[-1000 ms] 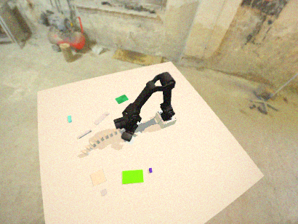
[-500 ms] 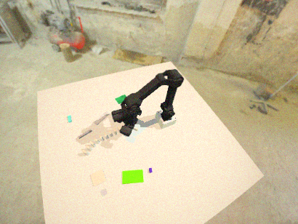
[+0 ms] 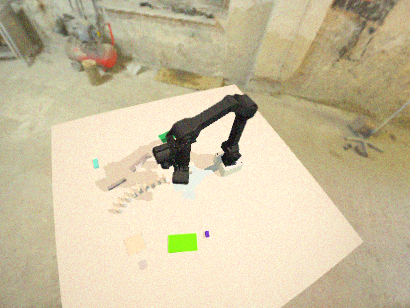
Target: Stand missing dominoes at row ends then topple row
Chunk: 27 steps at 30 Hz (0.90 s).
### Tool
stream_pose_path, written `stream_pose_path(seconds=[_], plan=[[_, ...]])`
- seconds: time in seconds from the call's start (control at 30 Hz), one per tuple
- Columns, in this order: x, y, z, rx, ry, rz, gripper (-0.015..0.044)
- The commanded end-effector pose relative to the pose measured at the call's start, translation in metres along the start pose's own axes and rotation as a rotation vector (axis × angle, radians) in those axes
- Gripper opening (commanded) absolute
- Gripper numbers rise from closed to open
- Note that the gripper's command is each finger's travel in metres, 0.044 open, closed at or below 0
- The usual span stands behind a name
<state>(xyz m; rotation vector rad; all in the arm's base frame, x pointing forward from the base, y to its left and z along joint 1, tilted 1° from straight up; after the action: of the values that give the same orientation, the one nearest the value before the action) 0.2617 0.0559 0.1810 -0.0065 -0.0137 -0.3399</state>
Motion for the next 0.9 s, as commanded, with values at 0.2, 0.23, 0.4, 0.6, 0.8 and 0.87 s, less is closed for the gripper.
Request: stream_pose_path(seconds=[0.2, 0.23, 0.4, 0.6, 0.8, 0.87], plan=[[-0.048, 0.075, 0.002, 0.007, 0.001, 1.286, 0.0025], [-0.055, 0.081, 0.002, 0.008, 0.000, 1.418, 0.0025], [-0.065, 0.091, 0.002, 0.010, 0.000, 1.616, 0.0025], [-0.065, 0.091, 0.002, 0.010, 0.000, 1.616, 0.0025], [-0.065, 0.091, 0.002, 0.010, 0.000, 1.616, 0.0025], [-0.065, 0.091, 0.002, 0.014, -0.002, 1.614, 0.0025]])
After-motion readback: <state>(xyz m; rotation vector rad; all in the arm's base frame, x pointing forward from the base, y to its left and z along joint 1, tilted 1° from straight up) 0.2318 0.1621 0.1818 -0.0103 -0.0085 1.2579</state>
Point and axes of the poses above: the point midway between the two fingers, 35 mm back from their tips, its own z axis back along the fingers, its own y axis across the jaws, x = y × z, the point moved 6 cm from there along z, back along the fingers, and after that the axes turned 1 degree about -z, right-handed, at the moved point
